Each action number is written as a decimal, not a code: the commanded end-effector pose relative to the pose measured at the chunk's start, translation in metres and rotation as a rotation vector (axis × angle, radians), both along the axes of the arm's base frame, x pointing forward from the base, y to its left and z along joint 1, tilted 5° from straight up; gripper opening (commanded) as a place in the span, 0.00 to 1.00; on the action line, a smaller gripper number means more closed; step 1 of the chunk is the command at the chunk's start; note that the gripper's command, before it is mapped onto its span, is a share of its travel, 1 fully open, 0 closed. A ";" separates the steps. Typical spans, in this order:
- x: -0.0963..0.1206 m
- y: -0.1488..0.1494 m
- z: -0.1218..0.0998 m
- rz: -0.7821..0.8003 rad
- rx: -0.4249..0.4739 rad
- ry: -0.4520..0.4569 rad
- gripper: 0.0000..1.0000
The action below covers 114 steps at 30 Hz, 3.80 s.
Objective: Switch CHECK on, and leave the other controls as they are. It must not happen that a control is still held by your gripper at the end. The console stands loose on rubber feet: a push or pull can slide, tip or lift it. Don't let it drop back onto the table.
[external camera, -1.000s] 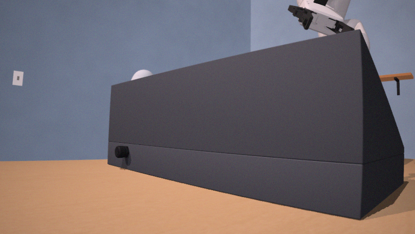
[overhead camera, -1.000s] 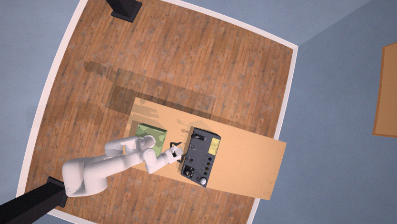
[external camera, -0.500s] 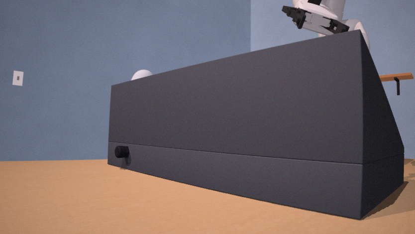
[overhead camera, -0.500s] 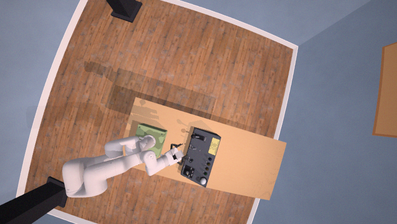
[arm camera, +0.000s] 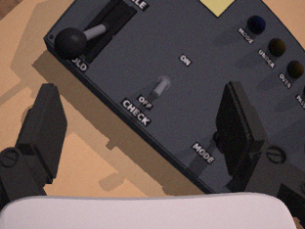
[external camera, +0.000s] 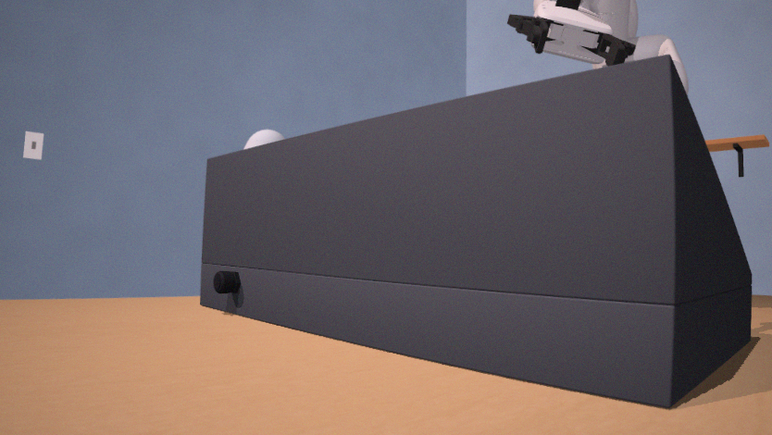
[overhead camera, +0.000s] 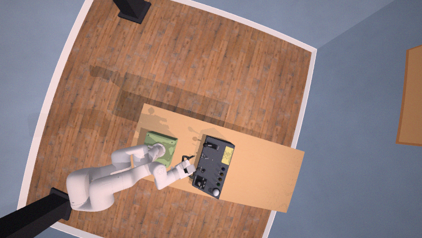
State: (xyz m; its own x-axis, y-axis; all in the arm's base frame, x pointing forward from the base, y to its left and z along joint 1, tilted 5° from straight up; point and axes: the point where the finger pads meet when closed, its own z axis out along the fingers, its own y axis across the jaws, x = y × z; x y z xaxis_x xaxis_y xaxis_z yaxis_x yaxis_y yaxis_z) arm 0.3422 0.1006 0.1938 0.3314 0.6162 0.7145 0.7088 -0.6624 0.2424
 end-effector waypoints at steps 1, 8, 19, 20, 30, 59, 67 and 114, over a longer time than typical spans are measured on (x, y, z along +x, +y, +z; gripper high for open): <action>0.008 -0.012 0.004 -0.036 0.034 -0.005 1.00; 0.015 -0.028 0.006 -0.077 0.070 -0.006 1.00; 0.028 -0.064 0.004 -0.174 0.146 -0.006 1.00; 0.028 -0.064 0.004 -0.174 0.146 -0.006 1.00; 0.028 -0.064 0.004 -0.174 0.146 -0.006 1.00; 0.038 -0.147 -0.020 -0.385 0.278 0.014 1.00; 0.038 -0.147 -0.020 -0.385 0.278 0.014 1.00; 0.023 -0.220 -0.066 -0.586 0.371 0.062 1.00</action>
